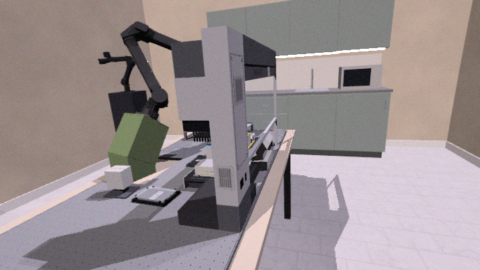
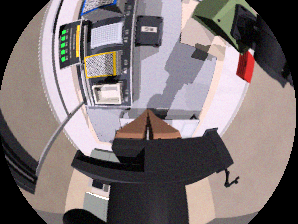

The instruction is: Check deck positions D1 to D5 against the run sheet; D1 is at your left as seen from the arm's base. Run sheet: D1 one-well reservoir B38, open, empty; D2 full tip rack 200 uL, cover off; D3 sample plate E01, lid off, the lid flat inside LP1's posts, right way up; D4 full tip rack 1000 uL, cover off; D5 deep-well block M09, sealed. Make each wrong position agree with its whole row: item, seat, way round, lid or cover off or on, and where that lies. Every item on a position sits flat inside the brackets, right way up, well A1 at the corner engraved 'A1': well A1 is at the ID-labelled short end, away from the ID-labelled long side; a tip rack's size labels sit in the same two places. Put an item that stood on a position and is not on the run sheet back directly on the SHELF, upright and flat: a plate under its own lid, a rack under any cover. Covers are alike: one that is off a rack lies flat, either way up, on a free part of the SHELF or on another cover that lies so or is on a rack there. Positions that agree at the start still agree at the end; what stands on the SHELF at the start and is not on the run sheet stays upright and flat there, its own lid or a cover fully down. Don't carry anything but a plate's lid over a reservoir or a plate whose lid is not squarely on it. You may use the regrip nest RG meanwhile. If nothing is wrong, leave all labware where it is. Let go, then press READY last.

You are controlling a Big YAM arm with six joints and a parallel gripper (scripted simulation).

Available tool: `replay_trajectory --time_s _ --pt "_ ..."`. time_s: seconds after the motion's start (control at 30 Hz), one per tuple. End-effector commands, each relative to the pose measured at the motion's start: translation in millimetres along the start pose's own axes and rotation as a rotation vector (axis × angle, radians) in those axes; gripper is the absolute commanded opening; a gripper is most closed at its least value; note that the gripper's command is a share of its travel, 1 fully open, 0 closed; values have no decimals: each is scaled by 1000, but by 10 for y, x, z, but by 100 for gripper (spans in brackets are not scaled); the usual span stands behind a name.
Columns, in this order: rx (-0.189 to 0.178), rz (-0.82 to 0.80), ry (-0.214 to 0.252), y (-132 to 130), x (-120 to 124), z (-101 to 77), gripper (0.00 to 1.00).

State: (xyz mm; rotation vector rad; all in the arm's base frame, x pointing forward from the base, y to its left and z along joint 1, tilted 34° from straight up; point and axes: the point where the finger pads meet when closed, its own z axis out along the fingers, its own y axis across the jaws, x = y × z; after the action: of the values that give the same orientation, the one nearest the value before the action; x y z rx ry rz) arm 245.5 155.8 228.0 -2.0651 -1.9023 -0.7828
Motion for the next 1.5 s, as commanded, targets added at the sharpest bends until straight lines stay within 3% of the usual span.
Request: replay_trajectory --time_s 0.0,0.2,0.27,0.3,0.33,0.57,0.77,0.83,0.87,0.93,1.07,1.13,1.2,1.33,1.47 --pt "-33 -10 3 13 -128 -134 0" --pt "-33 -10 2 -11 -426 -127 0" --pt "-33 -10 2 -11 -426 -127 0" --pt "-71 -31 13 116 -354 -273 0" --pt "-33 -9 2 -18 -525 -125 0" --pt "-11 4 -2 -41 -900 -73 0" --pt "-12 4 0 -66 -1196 -76 0" --pt "-12 4 0 -66 -1196 -76 0" --pt "-55 -23 -3 104 -1157 -235 0" --pt "-13 4 1 -79 -1345 -77 0" --pt "-13 4 2 -96 -1543 -78 0" --pt "-30 -7 -2 -27 -1620 -143 0" --pt "-14 4 3 -112 -1741 -79 0" --pt "-35 -11 -6 -26 -1926 -165 0" --pt "-29 -6 -4 -73 -2040 -130 0"
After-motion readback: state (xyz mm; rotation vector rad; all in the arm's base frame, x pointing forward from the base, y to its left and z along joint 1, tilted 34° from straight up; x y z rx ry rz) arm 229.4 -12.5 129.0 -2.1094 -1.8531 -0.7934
